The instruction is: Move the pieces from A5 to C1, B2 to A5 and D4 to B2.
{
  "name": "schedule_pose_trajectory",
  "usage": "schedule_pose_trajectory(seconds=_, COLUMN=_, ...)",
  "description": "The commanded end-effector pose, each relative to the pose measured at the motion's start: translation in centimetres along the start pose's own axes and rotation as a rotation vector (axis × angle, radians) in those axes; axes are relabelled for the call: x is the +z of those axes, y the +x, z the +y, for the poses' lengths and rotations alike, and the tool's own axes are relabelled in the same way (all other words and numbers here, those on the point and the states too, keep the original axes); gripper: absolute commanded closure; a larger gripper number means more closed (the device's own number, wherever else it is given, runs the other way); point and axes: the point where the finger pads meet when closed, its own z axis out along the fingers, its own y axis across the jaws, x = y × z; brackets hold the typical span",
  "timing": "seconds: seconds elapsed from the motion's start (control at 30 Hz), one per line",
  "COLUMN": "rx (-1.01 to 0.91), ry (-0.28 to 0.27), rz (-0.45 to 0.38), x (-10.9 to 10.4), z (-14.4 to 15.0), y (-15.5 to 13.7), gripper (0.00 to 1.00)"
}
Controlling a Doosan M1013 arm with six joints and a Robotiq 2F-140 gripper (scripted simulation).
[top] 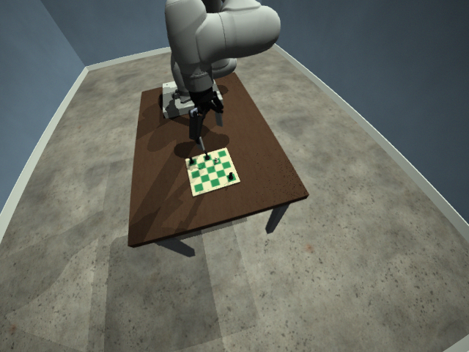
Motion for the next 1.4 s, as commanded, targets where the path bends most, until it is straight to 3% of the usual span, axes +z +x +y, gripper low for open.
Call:
schedule_pose_trajectory(seconds=0.0, rx=0.000, ry=0.000, rz=0.000, x=-0.8, z=0.0, y=0.0, gripper=0.00)
schedule_pose_trajectory(seconds=0.3, rx=0.000, ry=0.000, rz=0.000, x=-1.8, z=0.0, y=0.0, gripper=0.00)
schedule_pose_trajectory(seconds=1.37, rx=0.000, ry=0.000, rz=0.000, x=-1.8, z=0.0, y=0.0, gripper=0.00)
